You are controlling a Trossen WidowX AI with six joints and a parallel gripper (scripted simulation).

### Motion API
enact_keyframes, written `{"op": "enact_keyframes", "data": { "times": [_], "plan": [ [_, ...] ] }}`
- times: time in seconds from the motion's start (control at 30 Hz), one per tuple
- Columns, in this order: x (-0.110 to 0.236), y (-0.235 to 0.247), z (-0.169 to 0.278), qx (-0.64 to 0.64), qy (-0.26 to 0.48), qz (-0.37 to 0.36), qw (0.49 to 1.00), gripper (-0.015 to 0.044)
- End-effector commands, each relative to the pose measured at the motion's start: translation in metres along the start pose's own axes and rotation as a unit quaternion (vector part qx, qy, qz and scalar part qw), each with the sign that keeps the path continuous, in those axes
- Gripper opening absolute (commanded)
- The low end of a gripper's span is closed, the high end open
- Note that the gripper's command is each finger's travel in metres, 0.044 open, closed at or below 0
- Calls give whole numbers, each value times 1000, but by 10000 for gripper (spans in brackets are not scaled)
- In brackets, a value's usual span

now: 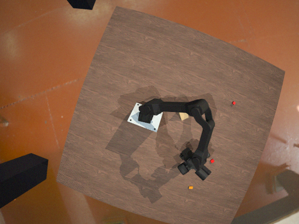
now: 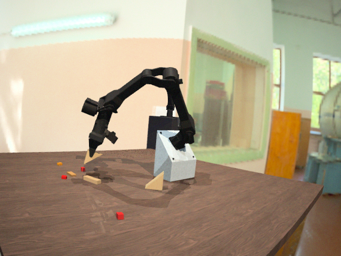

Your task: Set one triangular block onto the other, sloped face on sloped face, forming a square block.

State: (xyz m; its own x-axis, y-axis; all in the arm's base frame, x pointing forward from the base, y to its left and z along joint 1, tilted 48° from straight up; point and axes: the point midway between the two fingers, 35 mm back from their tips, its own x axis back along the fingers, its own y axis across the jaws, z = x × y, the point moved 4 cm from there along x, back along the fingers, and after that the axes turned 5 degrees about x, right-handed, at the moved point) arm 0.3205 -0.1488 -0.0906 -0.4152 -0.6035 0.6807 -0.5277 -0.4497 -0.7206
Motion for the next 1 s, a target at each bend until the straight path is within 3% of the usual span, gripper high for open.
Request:
{"op": "enact_keyframes", "data": {
  "times": [0.0,0.5,0.97],
  "plan": [
    [5,-6,4,-30,-25,-22,999,0],
    [27,-38,-5,-136,-135,-103,976,0],
    [49,-63,-25,-141,-141,-106,974,0]
  ]
}}
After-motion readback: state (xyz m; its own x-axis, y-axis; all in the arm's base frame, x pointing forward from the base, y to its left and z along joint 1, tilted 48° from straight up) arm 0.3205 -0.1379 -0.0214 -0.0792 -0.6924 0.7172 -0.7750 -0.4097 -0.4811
